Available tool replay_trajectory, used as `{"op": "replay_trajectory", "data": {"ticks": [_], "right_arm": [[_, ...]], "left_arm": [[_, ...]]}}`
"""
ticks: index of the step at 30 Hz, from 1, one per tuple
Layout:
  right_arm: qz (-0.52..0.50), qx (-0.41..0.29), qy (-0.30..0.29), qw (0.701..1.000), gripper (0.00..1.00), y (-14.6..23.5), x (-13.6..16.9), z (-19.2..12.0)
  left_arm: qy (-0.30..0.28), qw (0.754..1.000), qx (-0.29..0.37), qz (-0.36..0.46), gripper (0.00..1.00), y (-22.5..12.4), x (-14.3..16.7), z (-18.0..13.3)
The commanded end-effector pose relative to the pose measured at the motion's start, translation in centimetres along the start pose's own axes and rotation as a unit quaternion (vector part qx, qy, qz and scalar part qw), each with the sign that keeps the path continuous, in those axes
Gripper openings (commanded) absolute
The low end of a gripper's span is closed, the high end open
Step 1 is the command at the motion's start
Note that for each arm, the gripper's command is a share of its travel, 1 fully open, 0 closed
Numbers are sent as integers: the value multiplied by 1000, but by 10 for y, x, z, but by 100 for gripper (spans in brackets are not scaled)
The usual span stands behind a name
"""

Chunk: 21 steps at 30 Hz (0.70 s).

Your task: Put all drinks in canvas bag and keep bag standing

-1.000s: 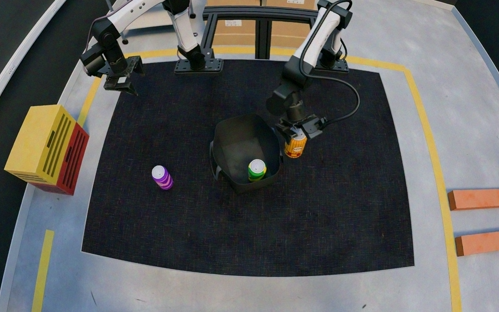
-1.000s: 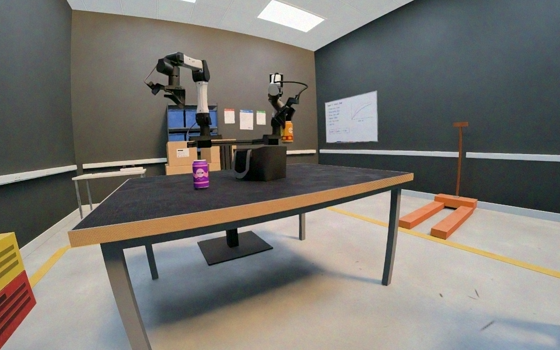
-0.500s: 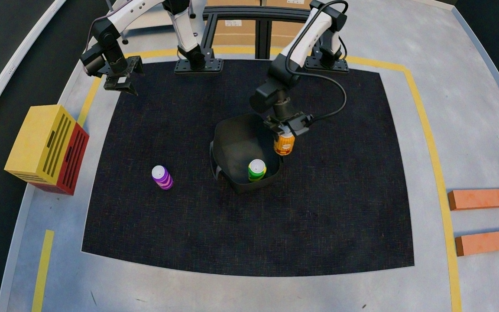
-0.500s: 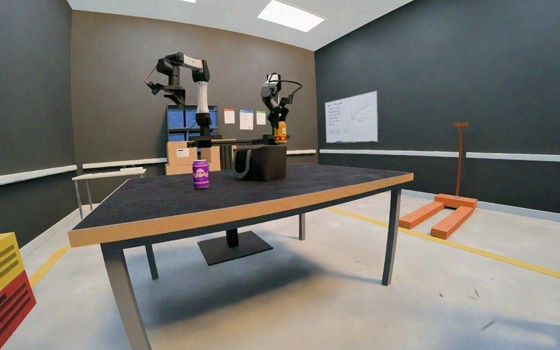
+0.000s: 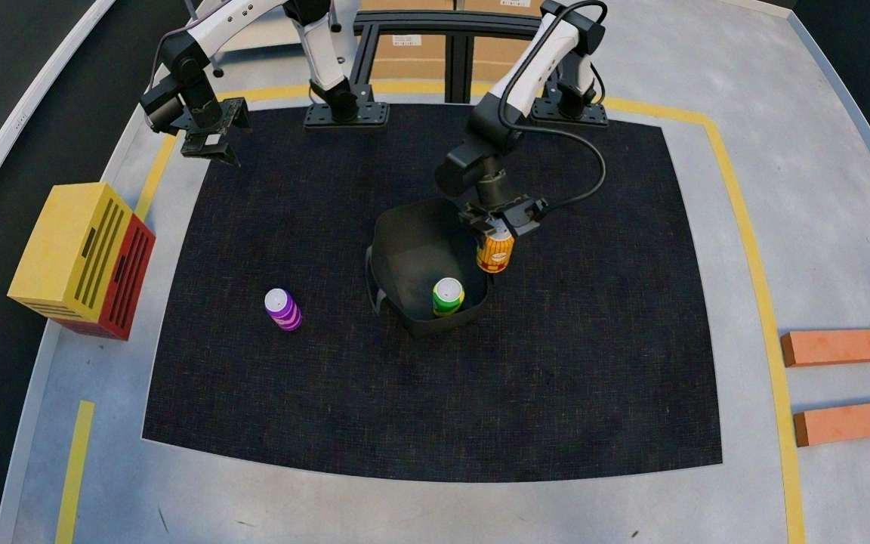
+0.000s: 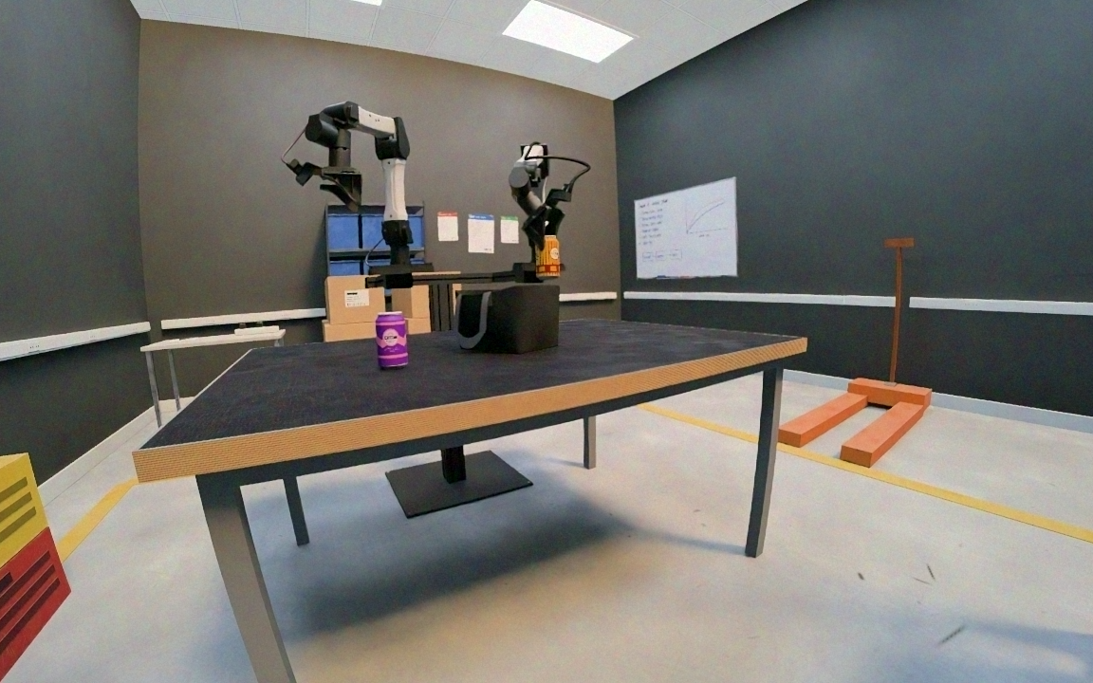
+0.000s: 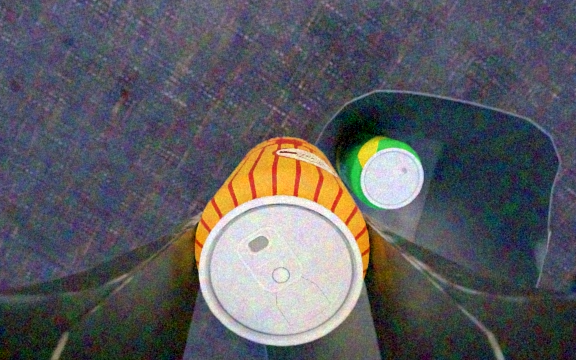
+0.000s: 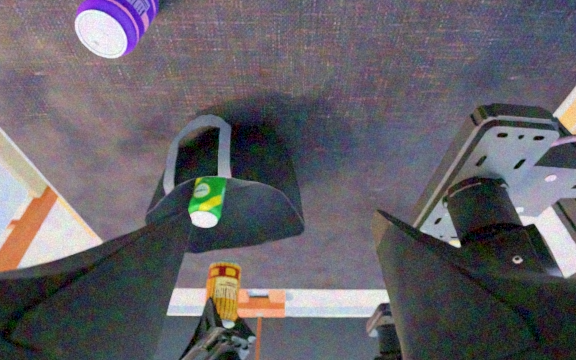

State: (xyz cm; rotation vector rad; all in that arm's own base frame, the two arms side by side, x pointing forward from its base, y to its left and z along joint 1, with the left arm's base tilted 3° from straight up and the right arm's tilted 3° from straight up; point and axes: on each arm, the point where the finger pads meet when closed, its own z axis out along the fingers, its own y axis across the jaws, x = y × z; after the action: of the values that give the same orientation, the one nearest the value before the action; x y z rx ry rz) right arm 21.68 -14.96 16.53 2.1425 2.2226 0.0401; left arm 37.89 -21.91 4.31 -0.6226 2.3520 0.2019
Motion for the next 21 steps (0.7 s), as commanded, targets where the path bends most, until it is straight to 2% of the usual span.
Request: {"op": "replay_trajectory", "data": {"ticks": [1,3,9,11,15,16,17,18,21], "right_arm": [[3,-23,-29,999,100,6,-7,-13],[3,-23,-29,999,100,6,-7,-13],[3,-23,-29,999,100,6,-7,-13],[3,-23,-29,999,100,6,-7,-13],[3,-23,-29,999,100,6,-7,-13],[3,-23,-29,999,100,6,-7,-13],[3,-23,-29,999,100,6,-7,-13],[3,-23,-29,999,100,6,-7,-13],[3,-23,-29,999,100,6,-7,-13]], "left_arm": [[-32,999,29,-30,74,-8,-28,-19],[-36,998,38,-38,74,-15,-34,-24],[-29,999,27,-26,74,-4,-21,-18],[-36,998,41,-38,74,-15,-32,-27],[-37,998,39,-38,74,-15,-40,-25],[-30,998,32,-37,74,-17,-26,-33],[-26,999,23,-30,74,-18,-18,-28],[-16,1000,-1,-9,74,-15,2,-8],[-18,1000,8,-15,74,-27,3,-18]]}}
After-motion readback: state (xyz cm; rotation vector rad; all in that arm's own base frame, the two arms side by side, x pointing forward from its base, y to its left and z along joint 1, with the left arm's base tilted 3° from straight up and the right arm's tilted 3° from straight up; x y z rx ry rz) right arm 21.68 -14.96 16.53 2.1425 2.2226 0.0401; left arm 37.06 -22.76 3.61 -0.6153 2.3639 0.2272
